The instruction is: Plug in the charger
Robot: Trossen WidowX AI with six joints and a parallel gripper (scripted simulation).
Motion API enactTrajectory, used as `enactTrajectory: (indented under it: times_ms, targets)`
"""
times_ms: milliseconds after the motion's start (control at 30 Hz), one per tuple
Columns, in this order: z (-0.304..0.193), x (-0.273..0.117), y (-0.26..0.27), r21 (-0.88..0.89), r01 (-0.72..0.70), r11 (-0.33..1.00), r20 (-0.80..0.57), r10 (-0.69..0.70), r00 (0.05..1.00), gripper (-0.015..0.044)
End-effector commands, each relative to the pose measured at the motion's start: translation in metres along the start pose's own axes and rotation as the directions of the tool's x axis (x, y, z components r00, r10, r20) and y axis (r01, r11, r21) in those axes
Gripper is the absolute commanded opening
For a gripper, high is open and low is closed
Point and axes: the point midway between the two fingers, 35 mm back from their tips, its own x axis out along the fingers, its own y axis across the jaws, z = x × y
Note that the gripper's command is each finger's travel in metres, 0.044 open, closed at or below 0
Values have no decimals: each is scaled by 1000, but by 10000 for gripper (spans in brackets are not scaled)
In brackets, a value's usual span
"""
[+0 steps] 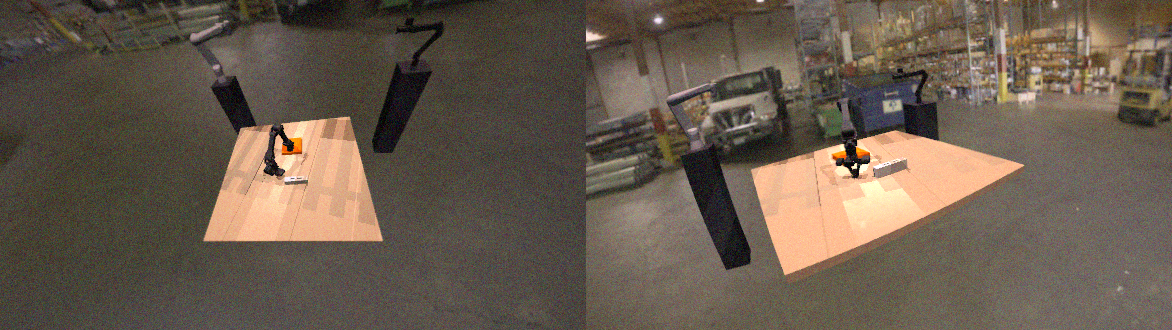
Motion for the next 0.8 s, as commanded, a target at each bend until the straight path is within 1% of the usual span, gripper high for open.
enactTrajectory:
  times_ms: [0, 33, 333, 767]
  targets:
    - [0, -5, 0, 1, 1, 1000, 0, -1, 1000, 26]
    - [0, -8, 0, 1, 1, 1000, 0, -1, 1000, 0]
    - [-7, -53, 1, 7, 5, 1000, 2, -5, 1000, 0]
    - [-15, -49, 20, -57, 8, 998, 2, -8, 1000, 0]
